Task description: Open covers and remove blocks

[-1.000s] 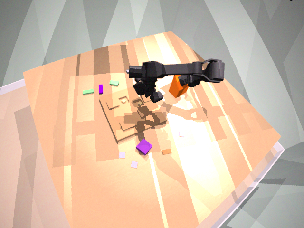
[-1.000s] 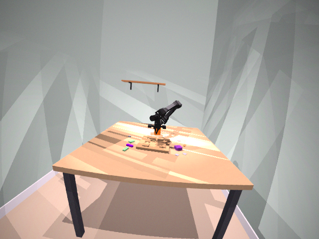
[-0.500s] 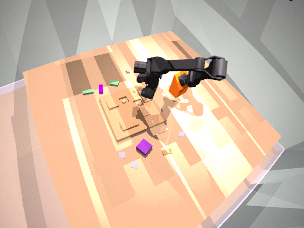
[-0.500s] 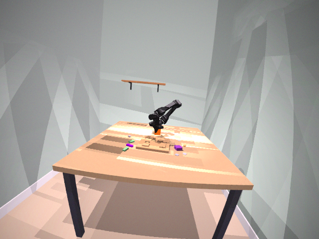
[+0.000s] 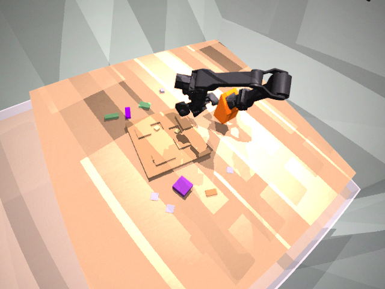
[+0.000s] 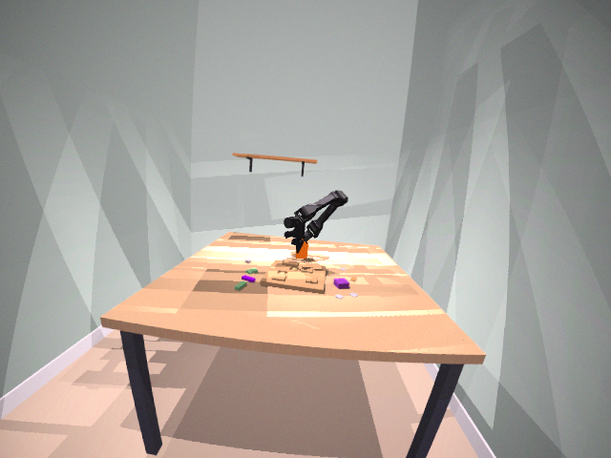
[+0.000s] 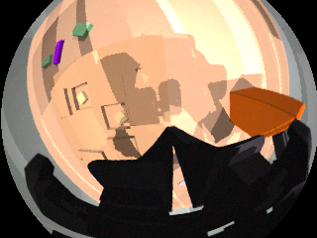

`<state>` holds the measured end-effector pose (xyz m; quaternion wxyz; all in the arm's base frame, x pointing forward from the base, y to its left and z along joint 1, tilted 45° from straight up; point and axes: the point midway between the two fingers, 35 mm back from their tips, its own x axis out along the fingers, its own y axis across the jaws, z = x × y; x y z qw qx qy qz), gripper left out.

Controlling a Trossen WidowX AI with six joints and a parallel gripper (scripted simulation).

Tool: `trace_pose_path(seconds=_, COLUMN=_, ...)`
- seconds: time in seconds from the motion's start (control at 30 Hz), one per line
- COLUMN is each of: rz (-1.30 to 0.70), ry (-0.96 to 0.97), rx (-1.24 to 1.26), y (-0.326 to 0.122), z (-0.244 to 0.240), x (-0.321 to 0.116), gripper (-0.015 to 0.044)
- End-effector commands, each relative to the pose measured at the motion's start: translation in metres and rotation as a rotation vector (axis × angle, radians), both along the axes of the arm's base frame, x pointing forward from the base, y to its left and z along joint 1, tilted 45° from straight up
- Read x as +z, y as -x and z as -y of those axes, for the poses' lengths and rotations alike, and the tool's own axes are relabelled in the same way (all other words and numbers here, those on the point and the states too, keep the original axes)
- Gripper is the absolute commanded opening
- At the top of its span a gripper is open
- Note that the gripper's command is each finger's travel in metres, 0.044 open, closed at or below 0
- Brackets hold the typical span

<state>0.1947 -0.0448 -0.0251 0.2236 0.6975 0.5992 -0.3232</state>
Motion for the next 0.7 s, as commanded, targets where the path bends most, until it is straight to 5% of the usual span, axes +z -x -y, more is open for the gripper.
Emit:
trace_pose_path(seconds=0.0, rz=-0.027, ry=0.001, rx=-0.024, y=0.002, z=0.0001, x=0.0003, gripper=0.0)
trace_pose_path(seconds=0.67, rz=-0.027, ry=0.001, rx=-0.025, y=0.0014, z=-0.002, x=-0.0024, gripper=0.0)
